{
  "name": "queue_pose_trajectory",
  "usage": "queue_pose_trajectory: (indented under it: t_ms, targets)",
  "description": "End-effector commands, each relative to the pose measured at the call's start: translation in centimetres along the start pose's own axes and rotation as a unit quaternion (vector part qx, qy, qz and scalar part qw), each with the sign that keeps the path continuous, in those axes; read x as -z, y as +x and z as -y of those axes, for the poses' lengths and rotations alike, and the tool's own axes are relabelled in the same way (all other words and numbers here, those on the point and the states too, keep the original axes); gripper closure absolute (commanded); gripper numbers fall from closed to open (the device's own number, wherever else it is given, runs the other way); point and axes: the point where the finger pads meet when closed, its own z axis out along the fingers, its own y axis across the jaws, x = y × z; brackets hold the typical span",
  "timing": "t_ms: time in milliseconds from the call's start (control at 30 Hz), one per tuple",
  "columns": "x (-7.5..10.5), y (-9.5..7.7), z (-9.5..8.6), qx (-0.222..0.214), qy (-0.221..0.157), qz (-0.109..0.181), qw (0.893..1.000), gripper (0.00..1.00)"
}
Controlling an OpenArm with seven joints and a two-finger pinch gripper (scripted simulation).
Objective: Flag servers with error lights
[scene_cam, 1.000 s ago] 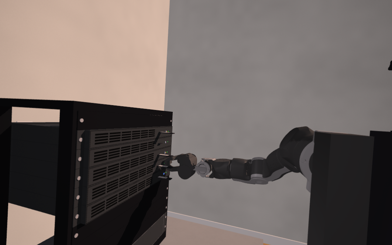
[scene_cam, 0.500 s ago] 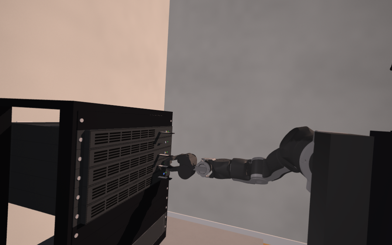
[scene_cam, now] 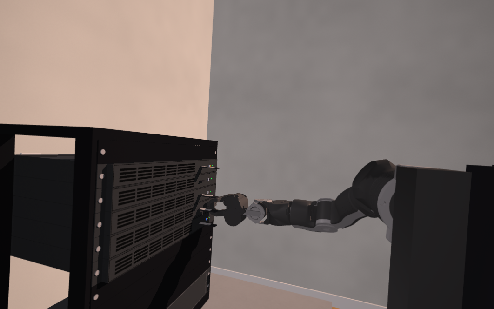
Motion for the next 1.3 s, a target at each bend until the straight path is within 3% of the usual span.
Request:
queue_pose_trajectory:
  t_ms: [0, 367, 733, 1267]
  targets:
    - [-0.2, 0.3, 0.0, -0.002, 0.002, -0.001, 1.0, 1.0]
    - [-0.1, 0.5, -0.1, -0.002, 0.0, -0.003, 1.0, 1.0]
    - [1.1, 0.5, -0.1, -0.002, 0.0, -0.003, 1.0, 1.0]
    - [5.8, 0.4, -0.2, -0.002, -0.001, -0.002, 1.0, 1.0]
